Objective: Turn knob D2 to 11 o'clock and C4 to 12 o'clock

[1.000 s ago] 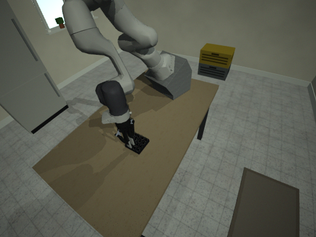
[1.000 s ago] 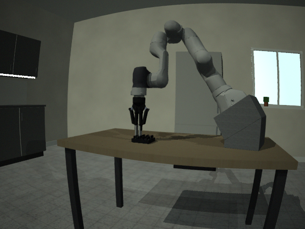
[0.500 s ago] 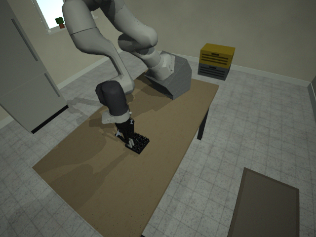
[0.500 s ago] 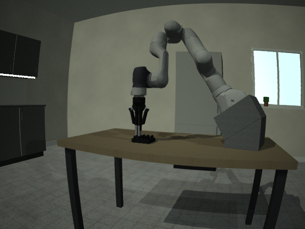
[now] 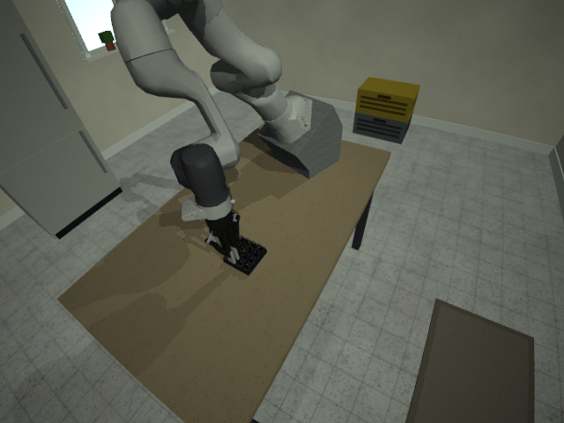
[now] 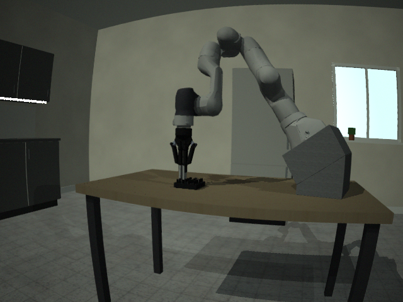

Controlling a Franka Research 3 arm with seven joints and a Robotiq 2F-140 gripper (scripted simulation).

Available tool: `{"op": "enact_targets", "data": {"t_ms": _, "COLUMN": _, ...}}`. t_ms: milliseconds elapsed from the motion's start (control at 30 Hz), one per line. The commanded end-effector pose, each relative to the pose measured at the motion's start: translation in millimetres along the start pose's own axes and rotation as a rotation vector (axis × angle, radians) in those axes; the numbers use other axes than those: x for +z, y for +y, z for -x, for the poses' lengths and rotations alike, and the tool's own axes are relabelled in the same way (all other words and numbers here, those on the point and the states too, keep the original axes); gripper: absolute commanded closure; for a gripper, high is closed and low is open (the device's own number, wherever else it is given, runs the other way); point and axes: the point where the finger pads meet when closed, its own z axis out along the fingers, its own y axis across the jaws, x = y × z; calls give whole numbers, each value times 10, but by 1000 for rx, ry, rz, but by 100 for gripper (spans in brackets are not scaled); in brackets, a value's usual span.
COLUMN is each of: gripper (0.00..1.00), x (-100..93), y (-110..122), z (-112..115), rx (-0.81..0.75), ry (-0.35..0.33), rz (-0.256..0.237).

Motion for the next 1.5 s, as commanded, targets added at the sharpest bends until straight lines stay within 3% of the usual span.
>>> {"op": "enact_targets", "data": {"t_ms": 0, "gripper": 95, "x": 3, "y": -14, "z": -3, "rx": 2, "ry": 0, "rz": -2}}
{"op": "enact_targets", "data": {"t_ms": 867, "gripper": 95, "x": 3, "y": -14, "z": -3, "rx": -14, "ry": 0, "rz": -2}}
{"op": "enact_targets", "data": {"t_ms": 1467, "gripper": 95, "x": 3, "y": -14, "z": -3, "rx": -158, "ry": 0, "rz": -2}}
